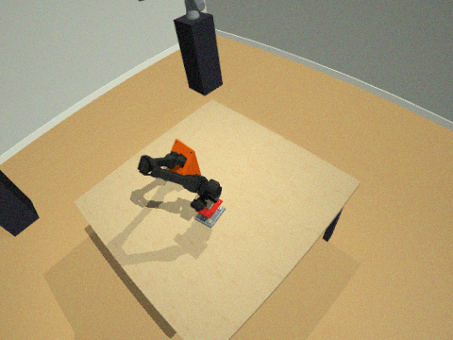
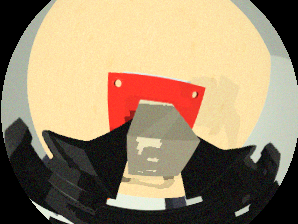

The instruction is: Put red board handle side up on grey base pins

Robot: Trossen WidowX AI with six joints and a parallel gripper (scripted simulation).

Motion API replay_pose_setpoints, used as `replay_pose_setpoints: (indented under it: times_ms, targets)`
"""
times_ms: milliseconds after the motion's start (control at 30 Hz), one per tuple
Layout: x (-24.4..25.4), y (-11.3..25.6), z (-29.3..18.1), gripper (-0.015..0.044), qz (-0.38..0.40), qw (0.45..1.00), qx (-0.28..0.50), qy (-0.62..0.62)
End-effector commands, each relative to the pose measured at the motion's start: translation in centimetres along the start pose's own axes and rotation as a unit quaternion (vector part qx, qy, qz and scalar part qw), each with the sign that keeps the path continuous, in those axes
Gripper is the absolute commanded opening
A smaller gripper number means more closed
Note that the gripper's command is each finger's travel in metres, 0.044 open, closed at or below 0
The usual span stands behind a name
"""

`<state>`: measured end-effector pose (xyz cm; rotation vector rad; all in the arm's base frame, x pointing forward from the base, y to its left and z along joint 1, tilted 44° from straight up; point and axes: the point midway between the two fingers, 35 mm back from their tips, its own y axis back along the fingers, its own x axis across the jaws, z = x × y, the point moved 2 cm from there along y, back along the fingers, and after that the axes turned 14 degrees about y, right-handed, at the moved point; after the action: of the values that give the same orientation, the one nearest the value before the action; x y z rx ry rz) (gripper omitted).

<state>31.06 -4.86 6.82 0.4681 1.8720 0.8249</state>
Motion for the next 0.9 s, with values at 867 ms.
replay_pose_setpoints:
  times_ms: [867]
  targets:
    - [-0.3,-2.3,-0.6,0.0,0.0,1.0,0.0,0.006]
